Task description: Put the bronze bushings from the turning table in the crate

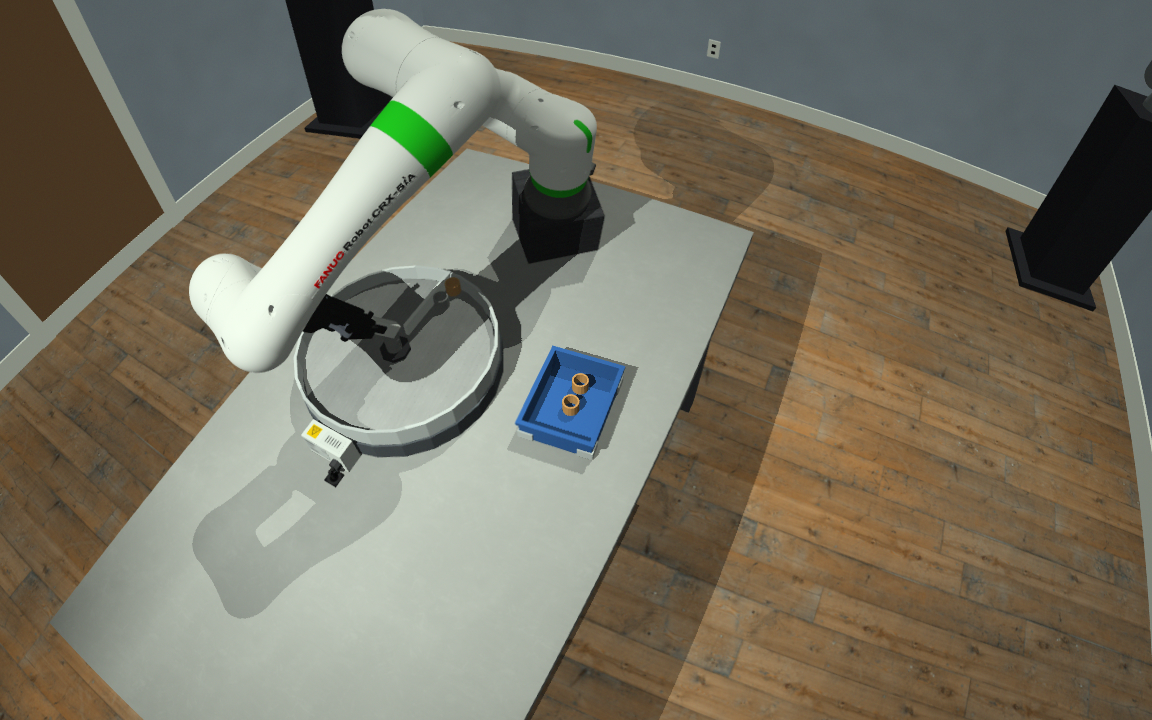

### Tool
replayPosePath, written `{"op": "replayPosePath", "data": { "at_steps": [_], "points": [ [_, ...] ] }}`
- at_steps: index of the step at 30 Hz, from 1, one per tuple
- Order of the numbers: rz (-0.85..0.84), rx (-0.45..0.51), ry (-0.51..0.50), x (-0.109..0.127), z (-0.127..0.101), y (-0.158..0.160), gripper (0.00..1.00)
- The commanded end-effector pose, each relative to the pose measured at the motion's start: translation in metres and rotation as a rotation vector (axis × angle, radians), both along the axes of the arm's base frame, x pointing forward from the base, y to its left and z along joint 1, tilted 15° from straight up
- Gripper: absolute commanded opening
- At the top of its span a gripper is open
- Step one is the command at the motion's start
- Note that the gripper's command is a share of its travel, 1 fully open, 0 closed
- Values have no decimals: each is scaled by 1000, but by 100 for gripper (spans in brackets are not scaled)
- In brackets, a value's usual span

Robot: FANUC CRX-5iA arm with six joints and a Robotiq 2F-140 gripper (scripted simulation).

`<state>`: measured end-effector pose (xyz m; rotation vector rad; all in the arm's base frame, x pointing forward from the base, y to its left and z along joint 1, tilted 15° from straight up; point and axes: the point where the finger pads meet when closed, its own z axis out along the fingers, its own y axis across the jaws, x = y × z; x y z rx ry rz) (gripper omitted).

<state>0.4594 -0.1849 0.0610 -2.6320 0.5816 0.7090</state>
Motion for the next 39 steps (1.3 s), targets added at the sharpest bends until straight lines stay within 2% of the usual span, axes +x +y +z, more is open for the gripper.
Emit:
{"op": "replayPosePath", "data": {
  "at_steps": [1,20,21,39],
  "points": [
    [0,0,0,0,0,0,0],
    [0,0,0,0,0,0,0],
    [0,0,0,0,0,0,7],
    [0,0,0,0,0,0,7]
  ]
}}
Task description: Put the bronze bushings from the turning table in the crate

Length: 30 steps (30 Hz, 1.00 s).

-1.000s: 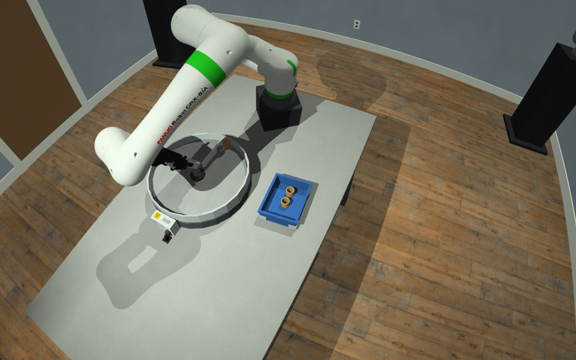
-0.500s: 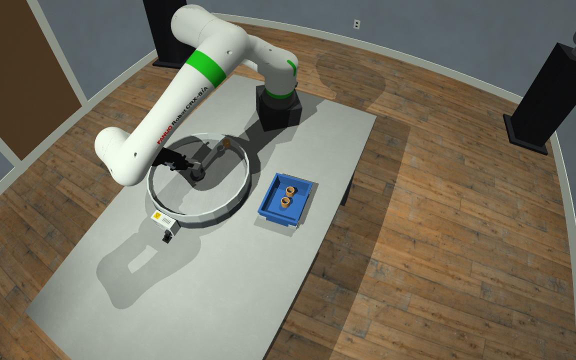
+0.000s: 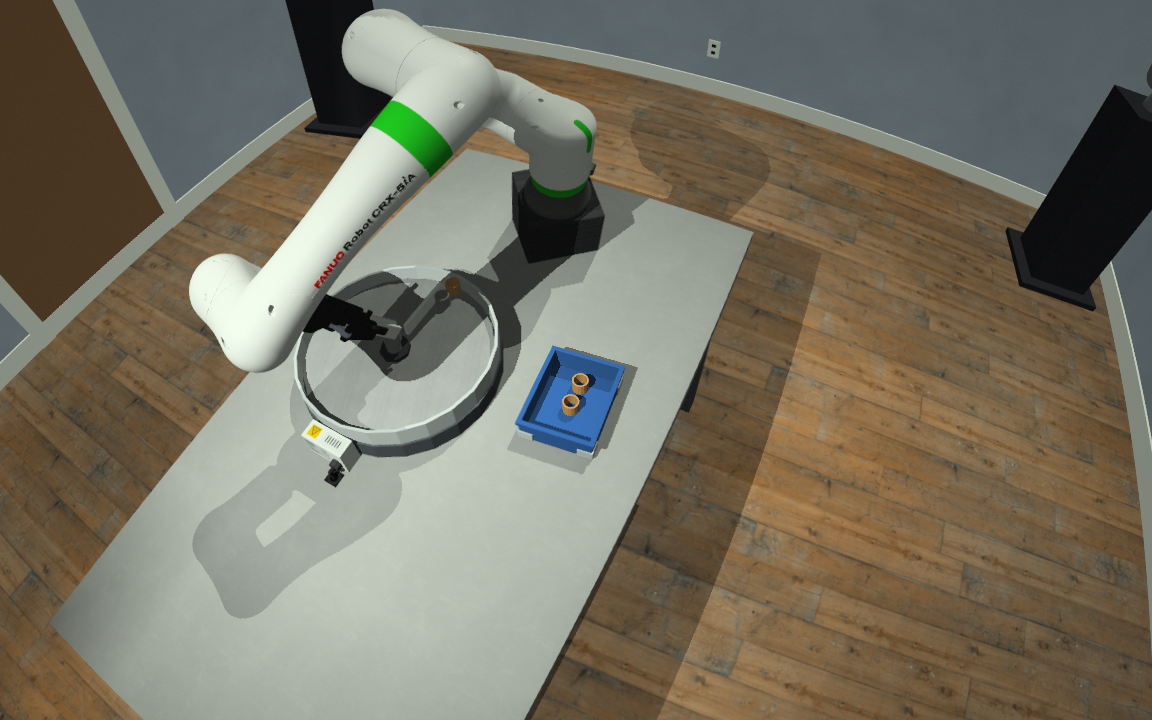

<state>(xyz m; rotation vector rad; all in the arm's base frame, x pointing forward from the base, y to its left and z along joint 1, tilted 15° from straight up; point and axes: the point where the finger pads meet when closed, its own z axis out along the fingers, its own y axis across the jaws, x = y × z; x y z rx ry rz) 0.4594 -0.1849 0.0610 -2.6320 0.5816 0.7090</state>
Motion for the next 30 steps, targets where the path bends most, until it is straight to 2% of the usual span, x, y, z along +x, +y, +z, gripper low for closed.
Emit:
{"op": "replayPosePath", "data": {
  "at_steps": [1,20,25,30],
  "points": [
    [0,0,0,0,0,0,7],
    [0,0,0,-1,4,-1,7],
    [0,0,0,-5,24,-4,7],
    [0,0,0,-6,27,-4,7]
  ]
}}
